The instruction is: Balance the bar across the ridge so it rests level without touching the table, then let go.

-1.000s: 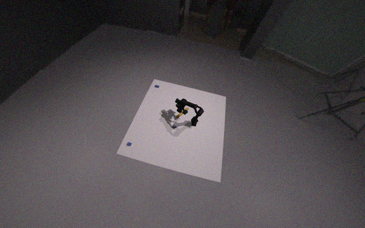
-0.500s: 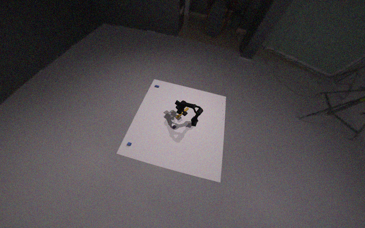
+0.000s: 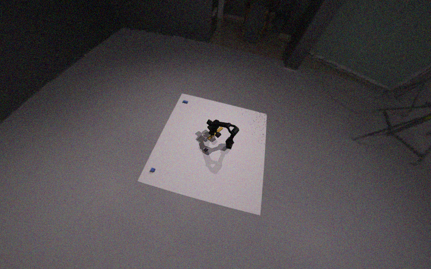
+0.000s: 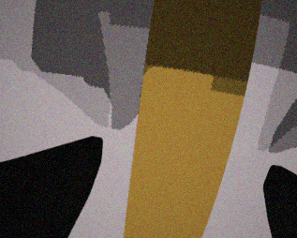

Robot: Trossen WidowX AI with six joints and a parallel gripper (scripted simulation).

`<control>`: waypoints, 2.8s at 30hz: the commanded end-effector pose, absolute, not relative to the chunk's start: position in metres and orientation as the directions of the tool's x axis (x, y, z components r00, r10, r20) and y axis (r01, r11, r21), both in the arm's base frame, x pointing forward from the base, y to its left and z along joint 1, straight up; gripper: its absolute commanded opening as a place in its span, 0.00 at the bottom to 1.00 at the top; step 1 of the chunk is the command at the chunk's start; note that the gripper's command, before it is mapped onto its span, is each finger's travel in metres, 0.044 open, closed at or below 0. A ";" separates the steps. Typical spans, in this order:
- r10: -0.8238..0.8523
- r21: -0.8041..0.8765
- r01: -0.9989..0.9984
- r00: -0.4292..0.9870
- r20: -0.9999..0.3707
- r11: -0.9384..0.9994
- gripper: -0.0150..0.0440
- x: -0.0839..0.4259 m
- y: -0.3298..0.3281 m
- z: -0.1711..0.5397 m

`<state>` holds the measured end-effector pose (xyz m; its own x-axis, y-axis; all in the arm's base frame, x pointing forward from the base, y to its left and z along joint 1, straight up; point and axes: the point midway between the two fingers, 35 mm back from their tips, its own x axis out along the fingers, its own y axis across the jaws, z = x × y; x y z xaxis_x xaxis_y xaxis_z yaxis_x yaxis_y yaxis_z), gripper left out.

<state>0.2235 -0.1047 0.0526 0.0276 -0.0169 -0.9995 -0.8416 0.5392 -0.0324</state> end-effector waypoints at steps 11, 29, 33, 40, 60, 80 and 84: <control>-0.009 -0.021 -0.845 0.019 -1.000 0.535 0.79 0.221 -0.103 0.045; -0.013 -0.024 -0.842 0.020 -1.000 0.539 0.44 0.222 -0.104 0.046; -0.013 -0.024 -0.842 0.020 -1.000 0.539 0.33 0.222 -0.104 0.048; -0.013 -0.024 -0.842 0.020 -1.000 0.538 0.25 0.224 -0.105 0.065; -0.010 -0.022 -0.844 0.020 -1.000 0.536 0.25 0.224 -0.105 0.115; -0.008 -0.021 -0.847 0.020 -1.000 0.532 0.25 0.231 -0.088 0.147; -0.007 -0.021 -0.848 0.021 -1.000 0.530 0.25 0.239 -0.078 0.148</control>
